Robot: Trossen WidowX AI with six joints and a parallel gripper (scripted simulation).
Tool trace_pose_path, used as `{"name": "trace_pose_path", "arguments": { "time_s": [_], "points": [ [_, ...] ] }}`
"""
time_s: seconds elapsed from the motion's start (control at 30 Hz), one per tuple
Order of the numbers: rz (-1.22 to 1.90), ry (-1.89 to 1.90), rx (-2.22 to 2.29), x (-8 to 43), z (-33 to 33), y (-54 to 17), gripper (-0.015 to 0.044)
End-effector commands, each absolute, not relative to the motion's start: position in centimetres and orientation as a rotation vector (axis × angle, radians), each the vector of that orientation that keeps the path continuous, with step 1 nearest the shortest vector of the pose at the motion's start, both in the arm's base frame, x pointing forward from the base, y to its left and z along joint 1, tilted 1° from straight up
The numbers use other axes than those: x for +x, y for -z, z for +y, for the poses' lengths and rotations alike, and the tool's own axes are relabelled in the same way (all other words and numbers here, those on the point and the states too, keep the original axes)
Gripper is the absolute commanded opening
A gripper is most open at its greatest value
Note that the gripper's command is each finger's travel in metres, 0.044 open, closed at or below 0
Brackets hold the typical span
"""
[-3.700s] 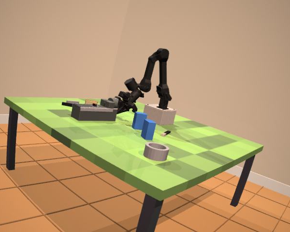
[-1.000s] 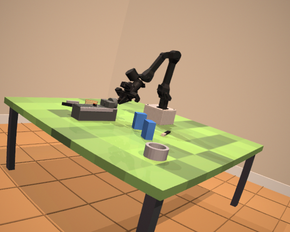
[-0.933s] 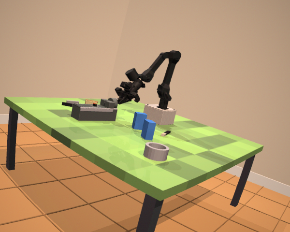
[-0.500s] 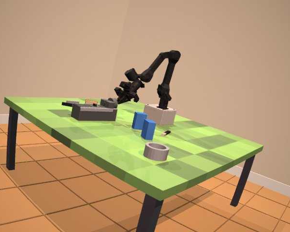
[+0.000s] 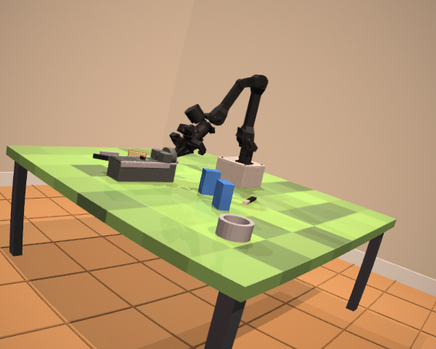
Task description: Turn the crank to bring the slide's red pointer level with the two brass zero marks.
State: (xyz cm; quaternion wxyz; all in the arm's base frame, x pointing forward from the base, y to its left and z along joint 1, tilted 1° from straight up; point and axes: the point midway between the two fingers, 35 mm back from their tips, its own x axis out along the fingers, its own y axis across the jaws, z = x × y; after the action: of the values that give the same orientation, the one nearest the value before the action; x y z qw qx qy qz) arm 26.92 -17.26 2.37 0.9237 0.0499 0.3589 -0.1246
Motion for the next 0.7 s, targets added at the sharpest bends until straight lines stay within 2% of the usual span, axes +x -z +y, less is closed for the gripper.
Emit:
{"name": "trace_pose_path", "arguments": {
  "time_s": [0.0,0.67],
  "points": [
    [0.744,0.268,0.099,26.8,-17.9,-1.8,0.0],
    [0.745,0.267,0.1,27.0,-17.6,1.9,0.0]
  ]
}}
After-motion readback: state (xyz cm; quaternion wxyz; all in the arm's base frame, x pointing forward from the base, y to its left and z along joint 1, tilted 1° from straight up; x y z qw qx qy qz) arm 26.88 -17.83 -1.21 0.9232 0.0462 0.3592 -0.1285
